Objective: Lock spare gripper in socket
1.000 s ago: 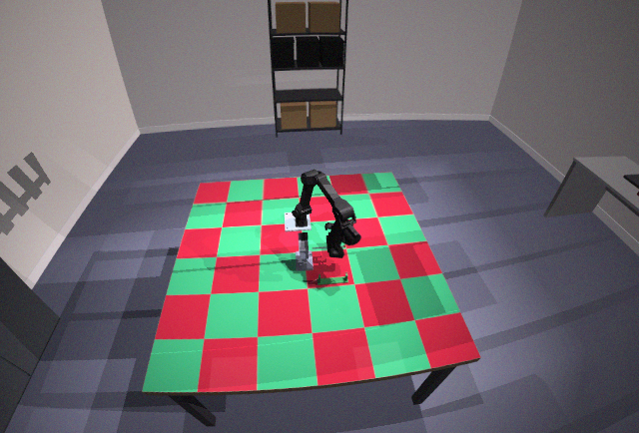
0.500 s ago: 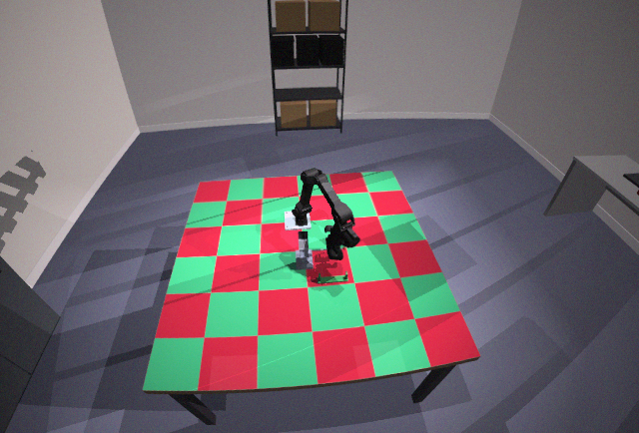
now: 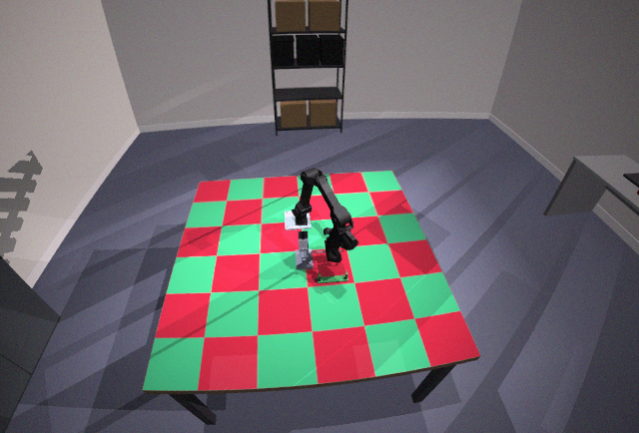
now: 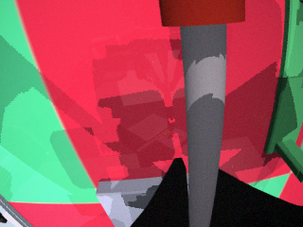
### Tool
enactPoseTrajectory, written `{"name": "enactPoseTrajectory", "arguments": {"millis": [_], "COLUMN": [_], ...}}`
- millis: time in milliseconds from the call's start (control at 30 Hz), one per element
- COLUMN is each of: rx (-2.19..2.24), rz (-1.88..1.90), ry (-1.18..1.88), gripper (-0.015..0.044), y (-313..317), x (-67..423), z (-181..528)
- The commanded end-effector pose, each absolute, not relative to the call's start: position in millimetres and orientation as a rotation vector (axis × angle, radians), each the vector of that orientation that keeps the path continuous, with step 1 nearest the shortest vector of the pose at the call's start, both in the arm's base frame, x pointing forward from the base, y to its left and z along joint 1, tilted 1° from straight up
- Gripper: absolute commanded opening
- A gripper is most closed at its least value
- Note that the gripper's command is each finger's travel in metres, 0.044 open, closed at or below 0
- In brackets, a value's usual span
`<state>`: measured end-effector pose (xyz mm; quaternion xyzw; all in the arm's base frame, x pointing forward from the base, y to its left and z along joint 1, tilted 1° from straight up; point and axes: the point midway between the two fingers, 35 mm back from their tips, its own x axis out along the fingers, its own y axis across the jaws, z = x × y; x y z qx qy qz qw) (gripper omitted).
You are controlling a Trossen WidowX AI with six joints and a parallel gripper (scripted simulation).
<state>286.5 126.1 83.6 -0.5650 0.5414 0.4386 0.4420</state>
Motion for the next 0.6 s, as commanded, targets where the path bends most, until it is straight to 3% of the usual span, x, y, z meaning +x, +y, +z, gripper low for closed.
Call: {"name": "enactPoseTrajectory", "arguments": {"millis": [0, 567], "rx": [-1.401, -1.402], "rz": [1.093, 1.088], "ry": [1.341, 1.338], "gripper": [0.0, 0.0], "y": [123, 112], "x": [286, 287], "z": [86, 84]}}
